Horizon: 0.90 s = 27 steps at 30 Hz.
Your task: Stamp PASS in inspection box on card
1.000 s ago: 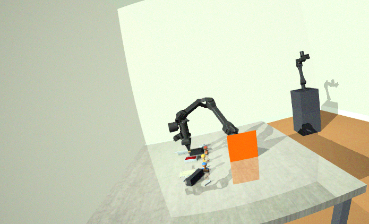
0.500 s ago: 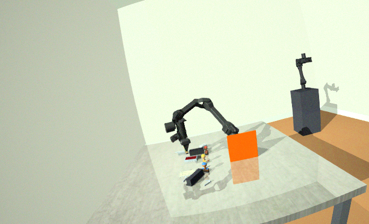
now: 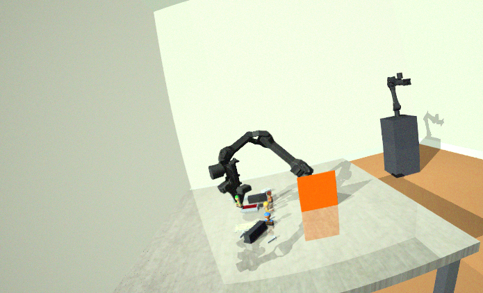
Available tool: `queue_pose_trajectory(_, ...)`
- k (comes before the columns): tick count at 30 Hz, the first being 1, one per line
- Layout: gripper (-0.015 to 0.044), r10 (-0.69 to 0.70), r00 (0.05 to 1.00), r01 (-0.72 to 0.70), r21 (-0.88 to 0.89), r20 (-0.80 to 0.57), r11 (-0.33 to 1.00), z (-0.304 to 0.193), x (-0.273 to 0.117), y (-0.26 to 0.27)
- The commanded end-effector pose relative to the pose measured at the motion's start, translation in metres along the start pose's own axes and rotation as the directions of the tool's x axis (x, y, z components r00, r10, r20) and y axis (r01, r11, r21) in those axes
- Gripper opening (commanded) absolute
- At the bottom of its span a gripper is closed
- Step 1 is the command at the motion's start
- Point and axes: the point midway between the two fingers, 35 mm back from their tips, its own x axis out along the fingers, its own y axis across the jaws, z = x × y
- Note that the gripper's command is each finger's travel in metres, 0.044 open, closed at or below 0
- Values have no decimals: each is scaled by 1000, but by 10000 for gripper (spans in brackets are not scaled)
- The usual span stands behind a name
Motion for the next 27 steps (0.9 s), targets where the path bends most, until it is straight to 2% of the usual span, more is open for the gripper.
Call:
queue_pose_trajectory(1, 0, 1, 1000, -1, -153, 0, 988, 19, 0, 21)
queue_pose_trajectory(11, 0, -4, 1000, 0, -435, -7, 900, 52, 5, 66)
queue_pose_trajectory(27, 0, -4, 1000, 0, -443, -6, 897, 53, 12, 67)
